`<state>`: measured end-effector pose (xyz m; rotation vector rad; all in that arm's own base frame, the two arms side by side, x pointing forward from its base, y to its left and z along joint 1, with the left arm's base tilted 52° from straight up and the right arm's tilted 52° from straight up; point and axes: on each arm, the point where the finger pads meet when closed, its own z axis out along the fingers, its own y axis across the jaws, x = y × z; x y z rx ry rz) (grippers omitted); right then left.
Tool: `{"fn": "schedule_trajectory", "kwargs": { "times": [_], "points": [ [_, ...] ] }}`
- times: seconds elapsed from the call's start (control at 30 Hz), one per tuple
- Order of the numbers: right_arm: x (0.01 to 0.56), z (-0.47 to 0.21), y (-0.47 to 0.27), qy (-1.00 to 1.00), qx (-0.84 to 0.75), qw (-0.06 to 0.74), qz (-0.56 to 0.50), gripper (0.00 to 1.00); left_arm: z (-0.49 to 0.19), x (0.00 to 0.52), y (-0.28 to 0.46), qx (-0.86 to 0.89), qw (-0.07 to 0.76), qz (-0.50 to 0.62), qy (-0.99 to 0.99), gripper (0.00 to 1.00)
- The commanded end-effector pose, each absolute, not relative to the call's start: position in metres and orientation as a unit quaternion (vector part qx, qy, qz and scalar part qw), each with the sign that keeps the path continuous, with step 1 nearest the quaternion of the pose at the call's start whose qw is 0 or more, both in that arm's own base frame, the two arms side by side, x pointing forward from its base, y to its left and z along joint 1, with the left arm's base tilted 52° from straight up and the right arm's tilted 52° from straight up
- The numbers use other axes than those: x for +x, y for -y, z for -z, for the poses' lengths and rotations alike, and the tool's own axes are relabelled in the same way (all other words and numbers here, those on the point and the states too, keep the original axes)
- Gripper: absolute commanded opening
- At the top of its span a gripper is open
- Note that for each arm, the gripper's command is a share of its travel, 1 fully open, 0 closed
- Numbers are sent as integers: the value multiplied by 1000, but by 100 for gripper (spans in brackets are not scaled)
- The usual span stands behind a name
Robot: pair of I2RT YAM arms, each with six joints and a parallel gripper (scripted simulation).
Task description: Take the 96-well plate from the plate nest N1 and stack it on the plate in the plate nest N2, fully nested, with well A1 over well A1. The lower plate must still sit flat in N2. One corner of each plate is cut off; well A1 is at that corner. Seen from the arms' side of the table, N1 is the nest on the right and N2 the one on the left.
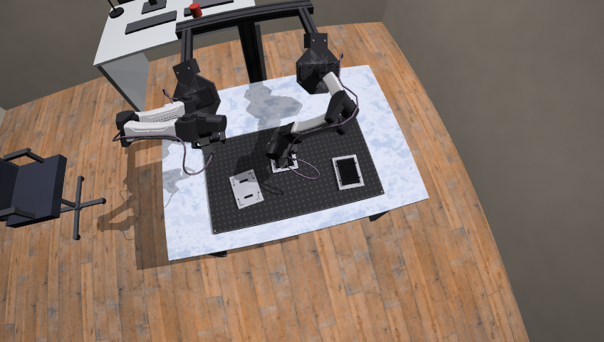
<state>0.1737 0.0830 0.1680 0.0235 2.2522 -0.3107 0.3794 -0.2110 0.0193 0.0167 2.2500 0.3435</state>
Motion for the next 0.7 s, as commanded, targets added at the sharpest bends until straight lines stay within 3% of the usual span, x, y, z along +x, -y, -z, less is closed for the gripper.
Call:
{"fn": "schedule_trajectory", "kwargs": {
  "times": [0.0, 0.67],
  "points": [
    [173, -169, -82, -898, 9, 421, 127, 100, -10, 372, 217, 23, 413, -136, -900, 0],
    [173, -169, -82, -898, 9, 421, 127, 100, -10, 371, 215, 24, 411, -140, -900, 0]
  ]
}}
